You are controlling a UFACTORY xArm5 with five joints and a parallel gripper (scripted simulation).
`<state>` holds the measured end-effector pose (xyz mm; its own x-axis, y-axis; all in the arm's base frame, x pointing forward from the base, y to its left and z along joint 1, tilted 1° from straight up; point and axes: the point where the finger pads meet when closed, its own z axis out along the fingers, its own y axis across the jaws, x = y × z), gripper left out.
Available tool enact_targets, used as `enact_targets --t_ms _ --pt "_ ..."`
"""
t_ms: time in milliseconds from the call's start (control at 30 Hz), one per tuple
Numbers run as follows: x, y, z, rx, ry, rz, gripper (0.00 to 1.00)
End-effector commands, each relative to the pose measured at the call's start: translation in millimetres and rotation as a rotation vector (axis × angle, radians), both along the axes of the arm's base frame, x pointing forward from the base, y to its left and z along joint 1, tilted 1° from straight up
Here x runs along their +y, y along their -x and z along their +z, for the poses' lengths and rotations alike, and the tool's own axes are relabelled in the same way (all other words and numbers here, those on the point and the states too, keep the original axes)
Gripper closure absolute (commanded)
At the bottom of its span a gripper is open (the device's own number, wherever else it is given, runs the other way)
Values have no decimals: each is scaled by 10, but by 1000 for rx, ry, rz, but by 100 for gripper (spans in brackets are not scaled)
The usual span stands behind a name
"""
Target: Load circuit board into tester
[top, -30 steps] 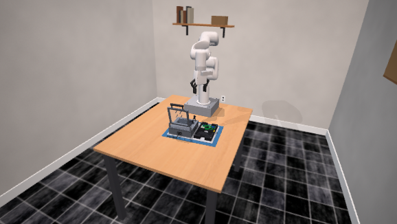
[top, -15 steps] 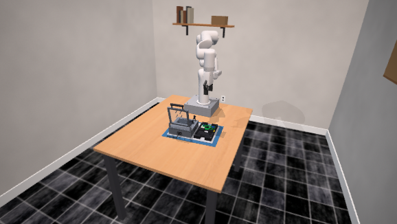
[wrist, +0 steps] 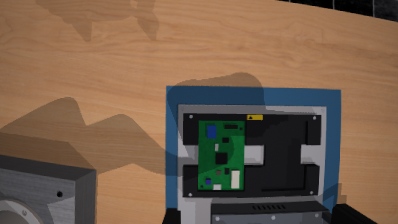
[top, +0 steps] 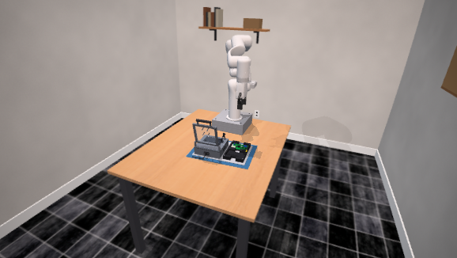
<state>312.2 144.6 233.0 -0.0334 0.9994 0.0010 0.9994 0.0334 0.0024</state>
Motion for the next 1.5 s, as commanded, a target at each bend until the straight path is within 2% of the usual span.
enact_targets --t_ms 0,1133,1467 --pt "6 -8 13 -3 -1 1 0" --pt "6 -8 13 -3 -2 -12 0" --pt "6 -8 13 -3 -2 -155 0"
